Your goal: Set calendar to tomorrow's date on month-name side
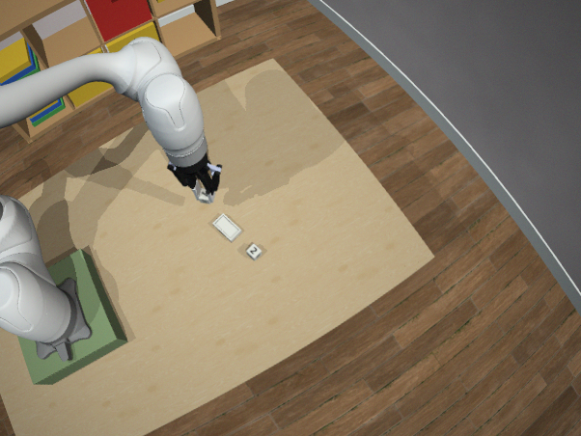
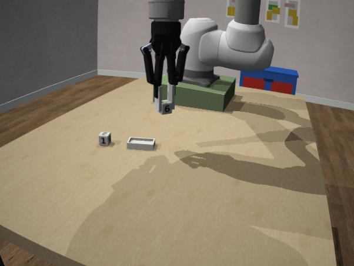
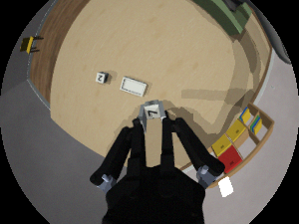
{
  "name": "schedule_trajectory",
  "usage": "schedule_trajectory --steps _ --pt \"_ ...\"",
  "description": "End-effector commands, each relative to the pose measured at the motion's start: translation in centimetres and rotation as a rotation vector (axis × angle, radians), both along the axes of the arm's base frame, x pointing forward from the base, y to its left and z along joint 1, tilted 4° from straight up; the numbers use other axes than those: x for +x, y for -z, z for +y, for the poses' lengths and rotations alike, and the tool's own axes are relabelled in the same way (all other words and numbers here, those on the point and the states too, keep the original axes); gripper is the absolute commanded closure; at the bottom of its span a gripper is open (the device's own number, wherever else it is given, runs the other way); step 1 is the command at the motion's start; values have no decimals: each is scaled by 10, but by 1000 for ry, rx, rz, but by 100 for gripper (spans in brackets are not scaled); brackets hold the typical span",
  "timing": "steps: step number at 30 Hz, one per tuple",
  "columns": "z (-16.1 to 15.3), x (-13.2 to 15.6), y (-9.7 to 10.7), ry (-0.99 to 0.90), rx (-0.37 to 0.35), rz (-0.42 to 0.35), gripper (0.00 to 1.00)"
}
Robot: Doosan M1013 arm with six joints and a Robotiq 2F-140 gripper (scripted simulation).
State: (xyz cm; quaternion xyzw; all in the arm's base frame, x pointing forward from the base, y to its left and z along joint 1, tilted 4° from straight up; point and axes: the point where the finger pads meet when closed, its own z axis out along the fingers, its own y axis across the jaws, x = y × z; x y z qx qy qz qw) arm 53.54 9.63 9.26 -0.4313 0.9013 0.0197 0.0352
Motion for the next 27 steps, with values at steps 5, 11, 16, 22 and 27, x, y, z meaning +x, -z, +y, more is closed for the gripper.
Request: schedule_trajectory --steps 5,11,16,22,27 --pt "20 -8 1 288 -5 17 84" --pt "35 -14 2 494 5 28 84" --pt "40 -16 2 559 8 32 84" --pt "40 -17 2 570 8 33 84" --pt "40 -17 2 570 8 33 84"
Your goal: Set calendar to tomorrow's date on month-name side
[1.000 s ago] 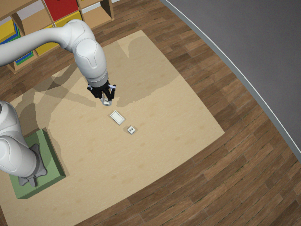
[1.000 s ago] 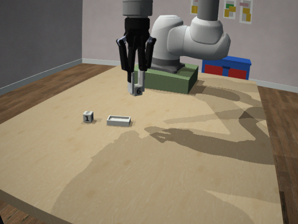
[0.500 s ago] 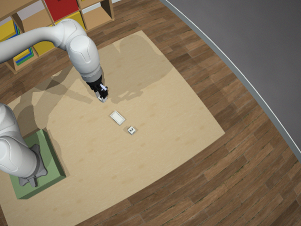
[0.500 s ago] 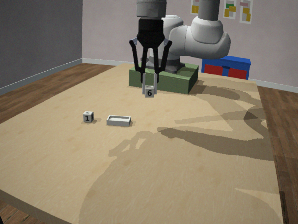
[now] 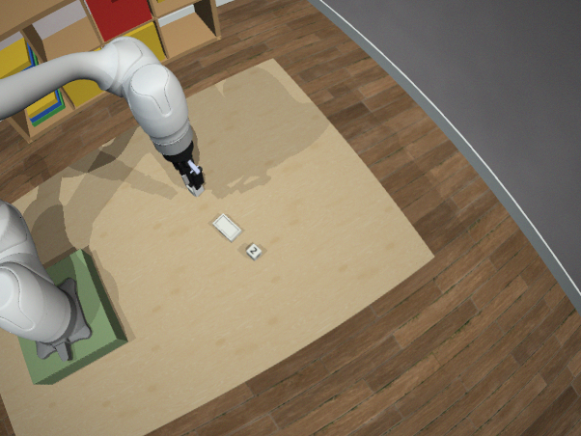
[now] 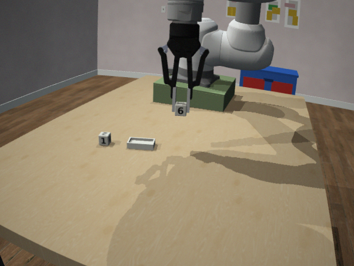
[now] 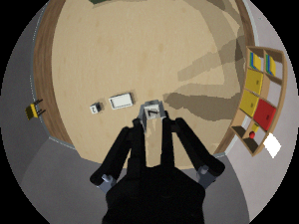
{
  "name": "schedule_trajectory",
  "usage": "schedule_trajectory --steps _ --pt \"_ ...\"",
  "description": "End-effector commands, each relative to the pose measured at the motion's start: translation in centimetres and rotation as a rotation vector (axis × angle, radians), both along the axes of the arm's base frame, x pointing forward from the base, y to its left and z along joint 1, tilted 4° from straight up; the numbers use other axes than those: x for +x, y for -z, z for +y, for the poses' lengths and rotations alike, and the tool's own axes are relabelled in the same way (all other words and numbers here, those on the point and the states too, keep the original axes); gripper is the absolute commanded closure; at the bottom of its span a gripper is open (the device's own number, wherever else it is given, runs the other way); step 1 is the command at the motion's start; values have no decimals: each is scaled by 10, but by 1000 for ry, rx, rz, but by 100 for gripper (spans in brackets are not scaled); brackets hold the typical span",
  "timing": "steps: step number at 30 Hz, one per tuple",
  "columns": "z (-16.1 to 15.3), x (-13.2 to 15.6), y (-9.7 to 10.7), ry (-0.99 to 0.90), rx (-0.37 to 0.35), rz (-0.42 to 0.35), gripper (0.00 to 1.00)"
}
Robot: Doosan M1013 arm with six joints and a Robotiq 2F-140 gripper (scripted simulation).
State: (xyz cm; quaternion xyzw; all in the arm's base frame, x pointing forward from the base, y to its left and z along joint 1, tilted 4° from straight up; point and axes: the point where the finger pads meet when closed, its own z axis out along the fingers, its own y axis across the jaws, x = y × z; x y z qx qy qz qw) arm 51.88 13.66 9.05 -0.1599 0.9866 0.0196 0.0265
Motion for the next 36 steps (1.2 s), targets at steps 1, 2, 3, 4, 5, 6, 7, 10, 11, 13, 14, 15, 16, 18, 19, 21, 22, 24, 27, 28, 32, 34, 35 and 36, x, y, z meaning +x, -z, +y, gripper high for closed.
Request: schedule_trajectory --steps 1,2,3,4,5,6,7,10,11,13,14,15,16,18,19,21,22,24,27,28,32,34,35,36 --pt "0 0 0 0 0 0 84" --pt "0 0 0 0 0 0 84" --pt "0 0 0 0 0 0 84" --pt "0 0 0 0 0 0 84" --pt "0 0 0 0 0 0 84" --pt "0 0 0 0 0 0 84" --pt "0 0 1 0 0 0 84" --pt "0 0 6 1 0 0 84" --pt "1 0 8 1 0 0 84" --pt "1 1 14 1 0 0 84" --pt "1 1 18 1 0 0 84" --pt "1 1 22 1 0 0 84" --pt "2 1 26 1 0 0 84" --pt "2 2 35 1 0 0 84" --pt "2 2 40 1 0 0 84" --pt "3 2 50 1 0 0 84" --pt "3 2 50 1 0 0 84" --pt "3 3 55 1 0 0 84" --pt "4 3 69 1 0 0 84" --pt "4 3 73 1 0 0 84" --pt "5 4 87 1 0 0 84" --pt "5 4 91 1 0 0 84" --pt "6 4 93 1 0 0 84" --pt "6 4 94 1 0 0 84"
